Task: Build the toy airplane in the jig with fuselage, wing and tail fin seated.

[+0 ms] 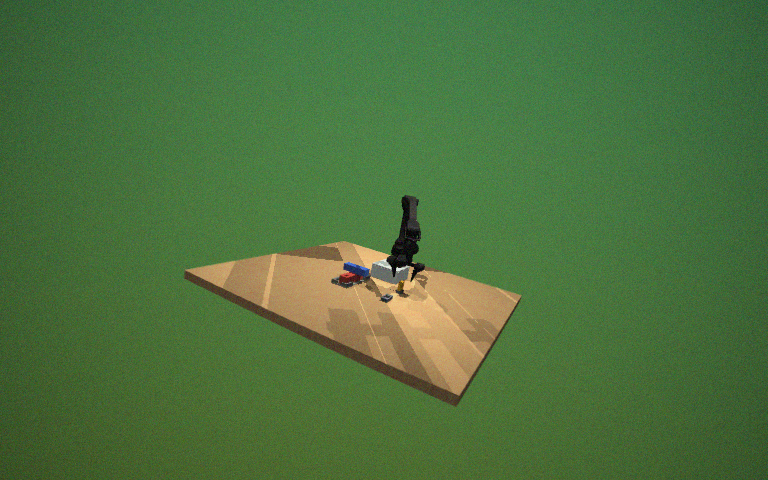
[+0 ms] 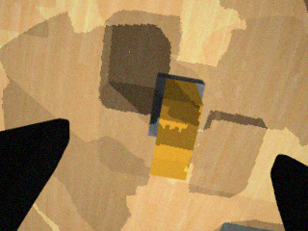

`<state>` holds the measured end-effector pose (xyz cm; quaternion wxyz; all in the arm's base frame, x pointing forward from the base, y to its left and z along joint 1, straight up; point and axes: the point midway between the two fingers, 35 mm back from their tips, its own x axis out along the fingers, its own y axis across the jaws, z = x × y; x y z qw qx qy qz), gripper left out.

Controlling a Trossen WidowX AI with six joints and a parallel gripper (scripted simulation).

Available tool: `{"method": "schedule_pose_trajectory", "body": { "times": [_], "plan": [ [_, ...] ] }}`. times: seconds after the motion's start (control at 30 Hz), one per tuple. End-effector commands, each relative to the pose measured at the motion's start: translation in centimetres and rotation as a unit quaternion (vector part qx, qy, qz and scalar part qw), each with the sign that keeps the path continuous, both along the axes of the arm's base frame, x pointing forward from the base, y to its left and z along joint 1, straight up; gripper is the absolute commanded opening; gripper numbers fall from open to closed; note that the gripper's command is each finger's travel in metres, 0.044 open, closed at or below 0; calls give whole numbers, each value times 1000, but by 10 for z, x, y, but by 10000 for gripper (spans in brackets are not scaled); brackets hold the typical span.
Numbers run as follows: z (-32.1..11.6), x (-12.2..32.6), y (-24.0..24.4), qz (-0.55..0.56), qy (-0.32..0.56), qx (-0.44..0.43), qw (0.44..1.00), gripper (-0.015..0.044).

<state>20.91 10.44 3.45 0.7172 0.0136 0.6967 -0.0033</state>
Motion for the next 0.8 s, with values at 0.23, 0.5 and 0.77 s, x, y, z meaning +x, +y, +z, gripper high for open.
{"method": "schedule_pose_trajectory", "body": {
  "times": [0.23, 0.5, 0.77],
  "plan": [
    [-21, -2, 0, -3, 6, -1, 1000, 440],
    [-34, -2, 0, -3, 6, -1, 1000, 440],
    [-46, -3, -1, -3, 6, -1, 1000, 440]
  ]
}}
